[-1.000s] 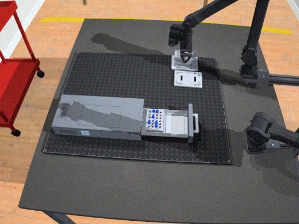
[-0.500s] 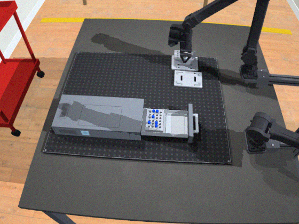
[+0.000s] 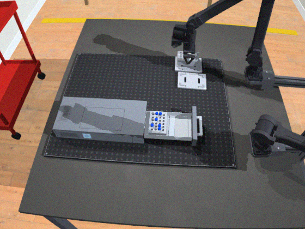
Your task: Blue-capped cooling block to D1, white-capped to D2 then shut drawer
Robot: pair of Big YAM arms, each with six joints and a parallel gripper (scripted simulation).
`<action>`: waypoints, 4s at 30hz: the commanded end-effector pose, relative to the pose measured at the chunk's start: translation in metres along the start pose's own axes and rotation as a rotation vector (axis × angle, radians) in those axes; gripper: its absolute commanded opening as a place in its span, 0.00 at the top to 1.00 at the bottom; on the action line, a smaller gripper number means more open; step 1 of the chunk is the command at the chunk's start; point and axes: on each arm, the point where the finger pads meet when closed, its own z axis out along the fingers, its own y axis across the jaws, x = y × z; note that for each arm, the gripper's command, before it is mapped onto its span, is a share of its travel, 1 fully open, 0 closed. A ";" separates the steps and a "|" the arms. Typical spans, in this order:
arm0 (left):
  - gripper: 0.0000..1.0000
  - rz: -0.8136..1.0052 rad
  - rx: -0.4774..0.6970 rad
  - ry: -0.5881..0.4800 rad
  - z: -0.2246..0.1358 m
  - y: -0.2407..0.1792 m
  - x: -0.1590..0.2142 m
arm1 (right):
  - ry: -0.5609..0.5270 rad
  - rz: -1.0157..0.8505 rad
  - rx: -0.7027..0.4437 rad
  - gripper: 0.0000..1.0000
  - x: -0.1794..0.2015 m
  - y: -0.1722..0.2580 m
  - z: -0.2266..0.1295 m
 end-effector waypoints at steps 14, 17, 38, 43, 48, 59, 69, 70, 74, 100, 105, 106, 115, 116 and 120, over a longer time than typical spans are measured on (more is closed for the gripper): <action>1.00 0.008 0.001 0.034 0.008 -0.002 0.023 | -0.085 0.000 0.018 1.00 -0.024 -0.010 -0.026; 1.00 0.008 0.001 0.034 0.008 -0.002 0.023 | -0.086 -0.002 0.018 1.00 -0.029 -0.011 -0.031; 1.00 0.008 0.001 0.034 0.008 -0.002 0.023 | -0.086 -0.002 0.018 1.00 -0.035 -0.012 -0.036; 1.00 0.008 0.001 0.034 0.008 -0.002 0.023 | -0.082 -0.002 0.017 1.00 -0.035 -0.012 -0.034; 1.00 0.008 0.001 0.034 0.008 -0.002 0.023 | -0.078 -0.003 0.016 1.00 -0.036 -0.012 -0.032; 1.00 0.008 0.001 0.034 0.008 -0.002 0.023 | -0.085 -0.002 0.018 1.00 -0.037 -0.013 -0.033; 1.00 0.008 0.001 0.034 0.008 -0.002 0.023 | -0.083 -0.002 0.018 1.00 -0.038 -0.013 -0.029; 1.00 0.008 0.001 0.034 0.008 -0.002 0.023 | -0.084 -0.001 0.018 1.00 -0.039 -0.013 -0.028; 1.00 0.008 0.001 0.034 0.008 -0.002 0.023 | -0.092 0.000 0.020 1.00 -0.040 -0.014 -0.029; 1.00 0.008 0.001 0.034 0.008 -0.002 0.023 | -0.104 0.001 0.023 1.00 -0.042 -0.015 -0.031; 1.00 0.008 0.001 0.034 0.008 -0.002 0.023 | -0.095 0.001 0.021 1.00 -0.040 -0.015 -0.026; 1.00 0.008 0.001 0.034 0.008 -0.002 0.023 | -0.094 0.001 0.021 1.00 -0.040 -0.015 -0.025; 1.00 0.008 0.001 0.034 0.008 -0.002 0.023 | -0.095 -0.002 0.021 1.00 -0.040 -0.014 -0.024; 1.00 0.008 0.001 0.034 0.008 -0.002 0.023 | -0.099 -0.002 0.021 1.00 -0.040 -0.014 -0.025; 1.00 0.008 0.001 0.034 0.008 -0.002 0.023 | -0.097 -0.002 0.021 1.00 -0.040 -0.014 -0.024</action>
